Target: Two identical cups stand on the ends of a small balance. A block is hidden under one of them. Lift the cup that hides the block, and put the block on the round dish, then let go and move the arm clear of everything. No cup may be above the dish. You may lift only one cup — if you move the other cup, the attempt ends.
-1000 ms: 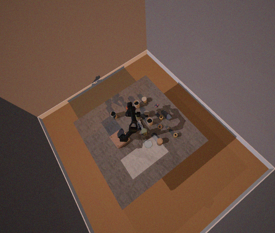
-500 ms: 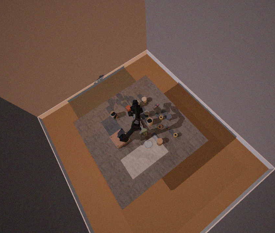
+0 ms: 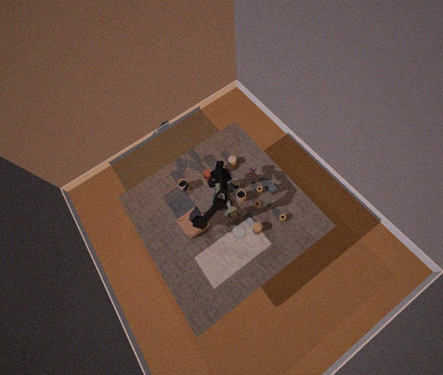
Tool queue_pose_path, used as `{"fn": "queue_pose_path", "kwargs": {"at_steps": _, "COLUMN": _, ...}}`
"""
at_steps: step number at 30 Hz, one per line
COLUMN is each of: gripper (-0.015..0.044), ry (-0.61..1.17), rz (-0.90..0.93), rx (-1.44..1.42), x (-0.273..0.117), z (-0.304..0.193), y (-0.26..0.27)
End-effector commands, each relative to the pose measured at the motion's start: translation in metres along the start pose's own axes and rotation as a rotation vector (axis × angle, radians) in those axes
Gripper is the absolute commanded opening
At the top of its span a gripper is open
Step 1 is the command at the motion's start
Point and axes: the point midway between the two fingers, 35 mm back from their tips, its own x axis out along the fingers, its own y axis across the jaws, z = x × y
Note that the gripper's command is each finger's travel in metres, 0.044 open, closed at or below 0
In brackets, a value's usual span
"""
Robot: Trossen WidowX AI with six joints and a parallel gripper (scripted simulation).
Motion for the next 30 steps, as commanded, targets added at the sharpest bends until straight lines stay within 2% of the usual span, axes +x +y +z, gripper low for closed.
{"fn": "queue_pose_path", "kwargs": {"at_steps": 1, "gripper": 0.0440, "ry": 0.006, "rz": 0.004, "rx": -0.006, "x": 0.007, "z": -0.001, "y": 0.001}}
{"fn": "queue_pose_path", "kwargs": {"at_steps": 30, "gripper": 0.0440, "ry": 0.007, "rz": 0.003, "rx": -0.005, "x": 0.053, "z": -0.001, "y": 0.000}}
